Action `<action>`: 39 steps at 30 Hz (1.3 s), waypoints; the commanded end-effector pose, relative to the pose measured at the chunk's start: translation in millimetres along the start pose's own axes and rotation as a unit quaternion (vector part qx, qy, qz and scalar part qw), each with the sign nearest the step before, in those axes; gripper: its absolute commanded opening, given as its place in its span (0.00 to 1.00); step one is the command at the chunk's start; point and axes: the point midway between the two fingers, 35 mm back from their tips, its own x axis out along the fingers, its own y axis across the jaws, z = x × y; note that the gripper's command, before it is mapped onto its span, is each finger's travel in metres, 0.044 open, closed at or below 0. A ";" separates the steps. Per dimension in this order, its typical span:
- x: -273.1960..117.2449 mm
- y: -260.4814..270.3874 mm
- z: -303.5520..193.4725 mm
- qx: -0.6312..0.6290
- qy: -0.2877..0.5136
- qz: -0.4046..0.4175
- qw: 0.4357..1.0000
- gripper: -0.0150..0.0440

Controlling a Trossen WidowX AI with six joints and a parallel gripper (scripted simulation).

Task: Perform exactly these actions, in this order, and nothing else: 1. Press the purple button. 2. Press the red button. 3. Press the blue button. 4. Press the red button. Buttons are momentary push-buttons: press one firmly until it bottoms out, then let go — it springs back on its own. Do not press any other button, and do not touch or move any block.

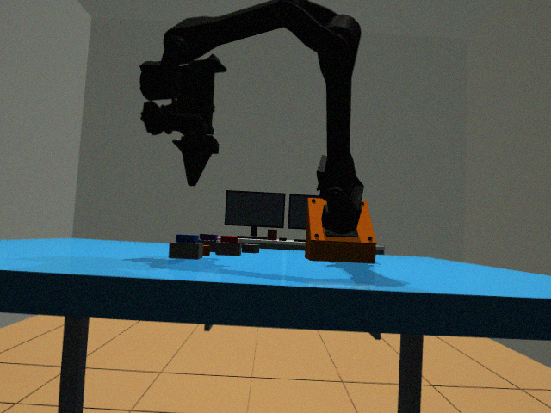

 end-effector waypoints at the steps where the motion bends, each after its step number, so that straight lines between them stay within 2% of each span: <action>1: 15.2 5.2 1.4 -0.003 -0.004 0.001 1.000 0.29; 5: 56.6 6.5 0.6 -0.002 -0.004 0.003 1.000 0.29; 39: 93.1 7.1 0.6 -0.002 -0.005 0.004 1.000 0.29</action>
